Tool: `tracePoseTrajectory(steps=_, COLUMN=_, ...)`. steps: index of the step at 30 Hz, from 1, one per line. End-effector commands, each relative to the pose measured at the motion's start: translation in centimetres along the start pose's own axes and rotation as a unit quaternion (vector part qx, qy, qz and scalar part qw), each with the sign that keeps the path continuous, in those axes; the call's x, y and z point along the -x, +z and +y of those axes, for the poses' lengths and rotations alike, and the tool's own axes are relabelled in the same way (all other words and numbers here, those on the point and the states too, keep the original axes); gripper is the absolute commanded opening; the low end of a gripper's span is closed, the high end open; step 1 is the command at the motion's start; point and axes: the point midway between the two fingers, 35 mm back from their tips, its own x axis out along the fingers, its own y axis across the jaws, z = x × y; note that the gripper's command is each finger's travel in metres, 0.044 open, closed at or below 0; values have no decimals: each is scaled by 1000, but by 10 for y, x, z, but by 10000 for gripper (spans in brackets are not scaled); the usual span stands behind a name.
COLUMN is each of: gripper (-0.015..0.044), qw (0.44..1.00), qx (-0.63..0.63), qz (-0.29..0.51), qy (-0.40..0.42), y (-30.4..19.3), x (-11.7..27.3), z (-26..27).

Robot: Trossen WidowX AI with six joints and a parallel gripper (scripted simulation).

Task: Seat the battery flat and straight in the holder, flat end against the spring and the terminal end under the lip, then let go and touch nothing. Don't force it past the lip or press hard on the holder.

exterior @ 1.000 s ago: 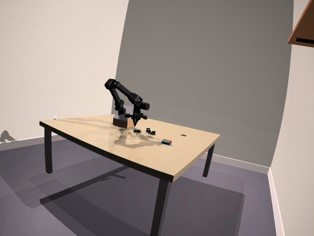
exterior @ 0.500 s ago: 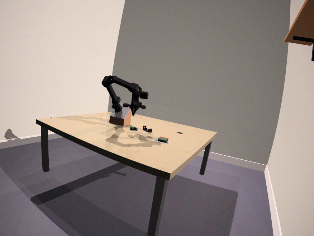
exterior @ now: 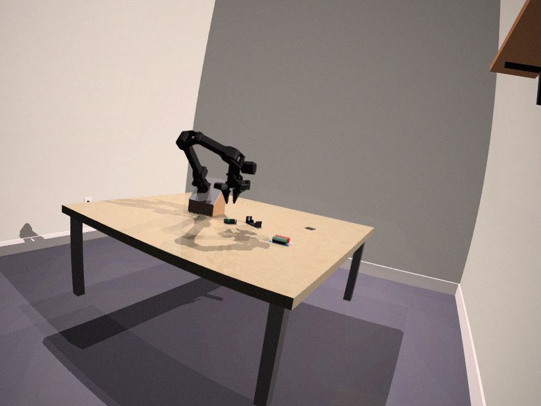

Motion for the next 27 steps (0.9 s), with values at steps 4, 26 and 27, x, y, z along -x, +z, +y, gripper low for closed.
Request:
tracePoseTrajectory(steps=4, gripper=241, qw=941, qx=339, qz=3, qy=-4, y=2, x=-31, z=6)
tracePoseTrajectory(steps=26, gripper=241, qw=857, qx=515, qz=3, qy=-3, y=4, x=-51, z=9)
tracePoseTrajectory(steps=27, gripper=241, qw=857, qx=515, qz=3, qy=-3, y=4, x=-52, z=9)
